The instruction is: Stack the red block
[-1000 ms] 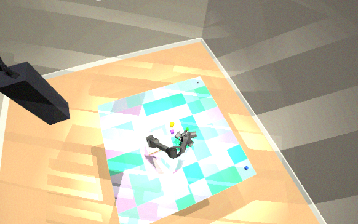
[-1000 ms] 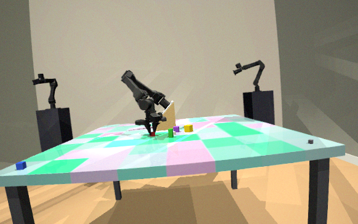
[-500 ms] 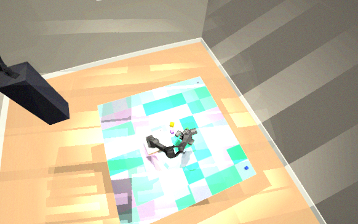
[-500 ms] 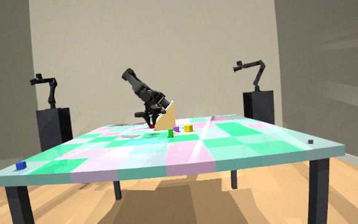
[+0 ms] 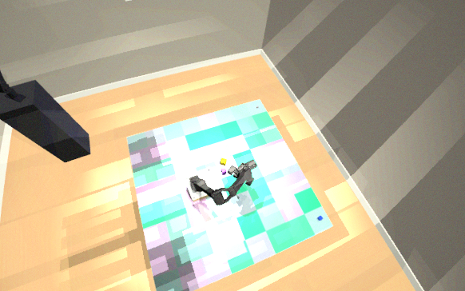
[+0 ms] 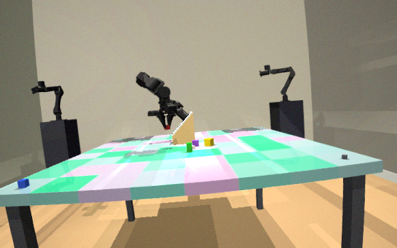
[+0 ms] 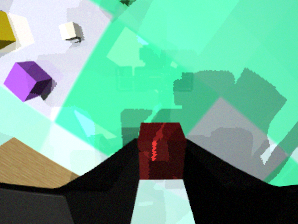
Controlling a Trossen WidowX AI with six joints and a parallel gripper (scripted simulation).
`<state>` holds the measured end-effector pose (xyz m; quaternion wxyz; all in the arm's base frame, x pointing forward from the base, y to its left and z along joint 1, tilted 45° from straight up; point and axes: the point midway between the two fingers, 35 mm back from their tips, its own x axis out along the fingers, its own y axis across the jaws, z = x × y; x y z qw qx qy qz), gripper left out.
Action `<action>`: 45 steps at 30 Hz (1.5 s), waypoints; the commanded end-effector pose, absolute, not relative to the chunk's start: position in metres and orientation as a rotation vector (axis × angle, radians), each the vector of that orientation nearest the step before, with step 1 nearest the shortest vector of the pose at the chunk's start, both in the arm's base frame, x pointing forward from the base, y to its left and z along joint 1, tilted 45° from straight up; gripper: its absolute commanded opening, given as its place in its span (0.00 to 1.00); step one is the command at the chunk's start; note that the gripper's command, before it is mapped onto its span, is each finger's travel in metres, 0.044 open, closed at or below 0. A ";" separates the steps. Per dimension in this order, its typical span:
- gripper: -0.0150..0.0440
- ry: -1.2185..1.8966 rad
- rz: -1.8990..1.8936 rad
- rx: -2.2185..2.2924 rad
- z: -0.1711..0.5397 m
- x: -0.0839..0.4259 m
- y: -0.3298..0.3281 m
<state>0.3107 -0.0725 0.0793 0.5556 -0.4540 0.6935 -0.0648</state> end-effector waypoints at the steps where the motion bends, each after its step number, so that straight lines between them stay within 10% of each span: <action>1: 0.25 1.638 -0.154 -1.072 0.080 0.311 -0.072; 45: 0.25 1.636 -0.158 -1.063 -0.014 0.401 -0.015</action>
